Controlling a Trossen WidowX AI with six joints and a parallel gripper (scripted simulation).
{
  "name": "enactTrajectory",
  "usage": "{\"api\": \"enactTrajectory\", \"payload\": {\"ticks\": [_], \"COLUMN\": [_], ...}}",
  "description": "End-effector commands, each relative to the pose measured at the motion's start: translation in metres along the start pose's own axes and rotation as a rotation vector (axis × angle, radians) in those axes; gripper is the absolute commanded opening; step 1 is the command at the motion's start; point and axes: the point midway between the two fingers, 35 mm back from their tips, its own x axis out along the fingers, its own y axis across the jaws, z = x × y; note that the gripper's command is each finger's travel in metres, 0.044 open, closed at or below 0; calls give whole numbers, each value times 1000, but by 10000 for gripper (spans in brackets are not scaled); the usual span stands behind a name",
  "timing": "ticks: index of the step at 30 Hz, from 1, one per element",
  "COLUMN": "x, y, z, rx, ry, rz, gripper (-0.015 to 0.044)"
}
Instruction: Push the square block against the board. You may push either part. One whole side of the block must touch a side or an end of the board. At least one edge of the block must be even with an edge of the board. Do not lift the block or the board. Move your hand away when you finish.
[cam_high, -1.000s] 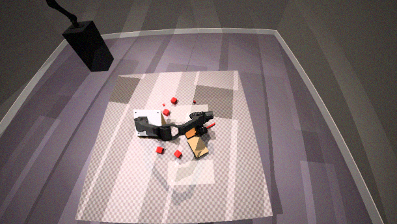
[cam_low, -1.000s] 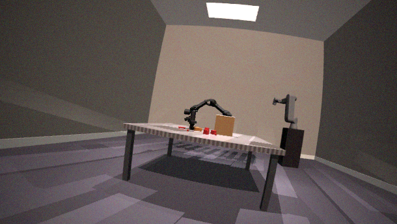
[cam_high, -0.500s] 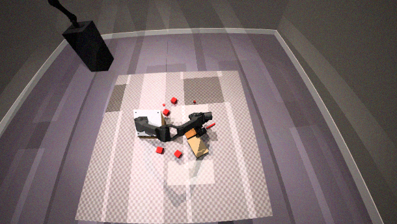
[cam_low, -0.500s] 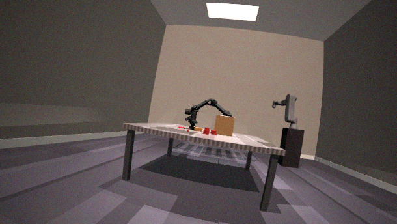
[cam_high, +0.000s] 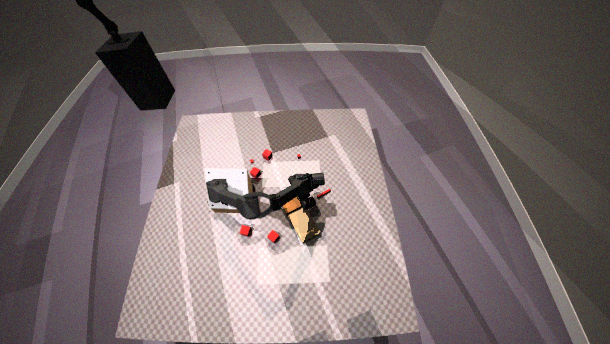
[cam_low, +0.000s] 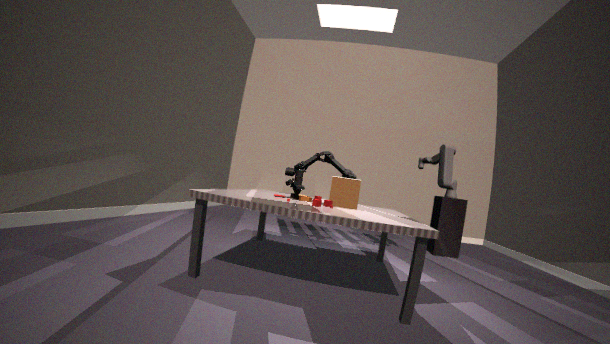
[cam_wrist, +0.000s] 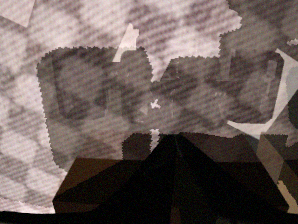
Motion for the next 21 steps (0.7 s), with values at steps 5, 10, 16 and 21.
{"api": "enactTrajectory", "payload": {"ticks": [5,10,16,21], "x": [1,1,1,1], "y": [0,0,0,0], "z": [4,12,22,30], "rx": [-8,-7,-7,-7], "ry": [7,7,7,6], "rz": [-1,-1,-1,-1], "gripper": [0,0,0,0]}}
